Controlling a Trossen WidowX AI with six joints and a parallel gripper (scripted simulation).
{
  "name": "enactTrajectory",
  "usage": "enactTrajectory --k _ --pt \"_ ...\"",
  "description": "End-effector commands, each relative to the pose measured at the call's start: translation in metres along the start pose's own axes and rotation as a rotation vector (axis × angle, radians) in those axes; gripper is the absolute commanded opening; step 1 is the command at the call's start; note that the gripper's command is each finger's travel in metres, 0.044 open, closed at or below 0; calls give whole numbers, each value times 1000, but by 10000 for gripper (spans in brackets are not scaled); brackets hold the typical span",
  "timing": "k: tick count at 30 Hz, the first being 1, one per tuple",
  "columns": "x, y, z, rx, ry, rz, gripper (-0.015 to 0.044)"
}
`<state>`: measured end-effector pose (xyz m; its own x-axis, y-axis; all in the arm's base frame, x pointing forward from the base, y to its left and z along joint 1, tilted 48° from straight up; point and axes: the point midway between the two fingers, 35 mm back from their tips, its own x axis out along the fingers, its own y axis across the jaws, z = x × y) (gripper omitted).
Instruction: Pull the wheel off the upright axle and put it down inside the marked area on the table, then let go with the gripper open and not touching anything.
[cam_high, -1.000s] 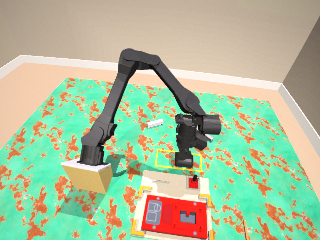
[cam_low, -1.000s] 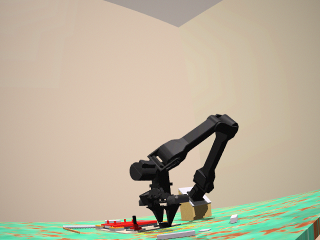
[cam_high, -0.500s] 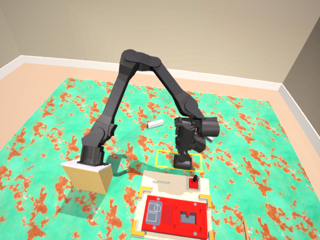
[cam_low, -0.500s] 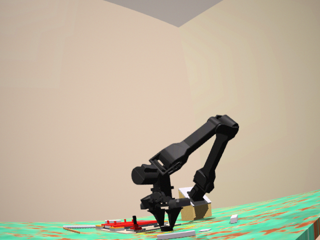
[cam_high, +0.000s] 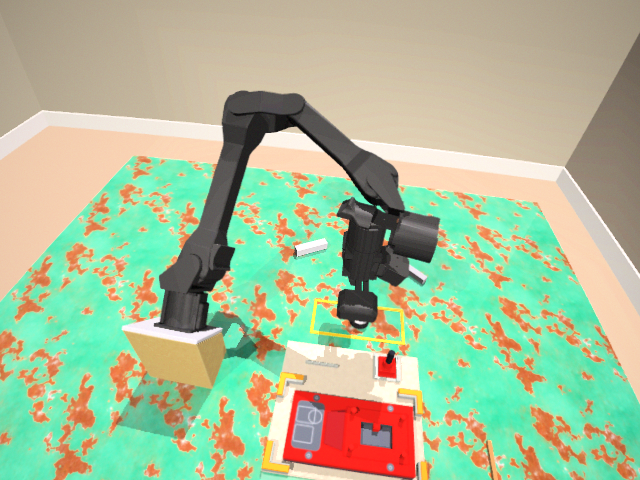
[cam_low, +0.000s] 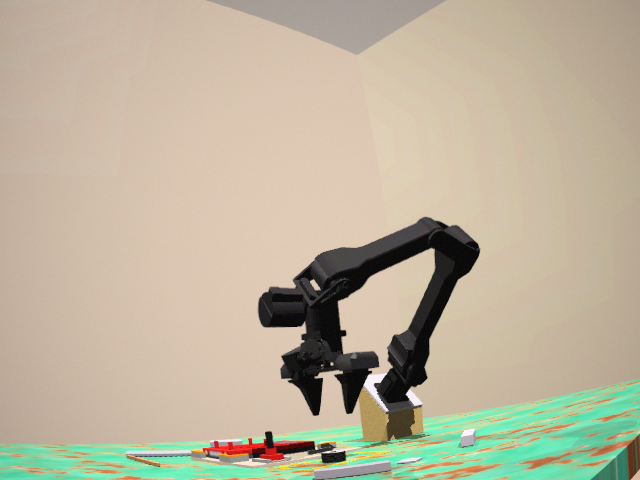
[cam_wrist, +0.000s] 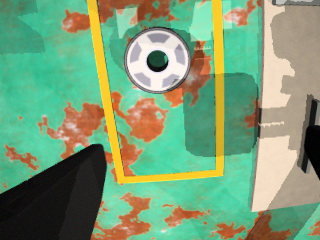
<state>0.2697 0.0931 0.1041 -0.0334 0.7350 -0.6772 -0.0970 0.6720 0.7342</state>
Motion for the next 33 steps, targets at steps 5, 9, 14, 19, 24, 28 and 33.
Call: enactTrajectory --k 5,9,14,19,24,28,33 --pt "-32 -22 -59 11 5 11 440" --pt "-32 -22 -59 11 5 11 440" --pt "-32 -22 -59 11 5 11 440" --pt "-32 -22 -59 11 5 11 440" --pt "-32 -22 -59 11 5 11 440" --pt "-32 -22 -59 11 5 11 440" --pt "-32 -22 -59 11 5 11 440"
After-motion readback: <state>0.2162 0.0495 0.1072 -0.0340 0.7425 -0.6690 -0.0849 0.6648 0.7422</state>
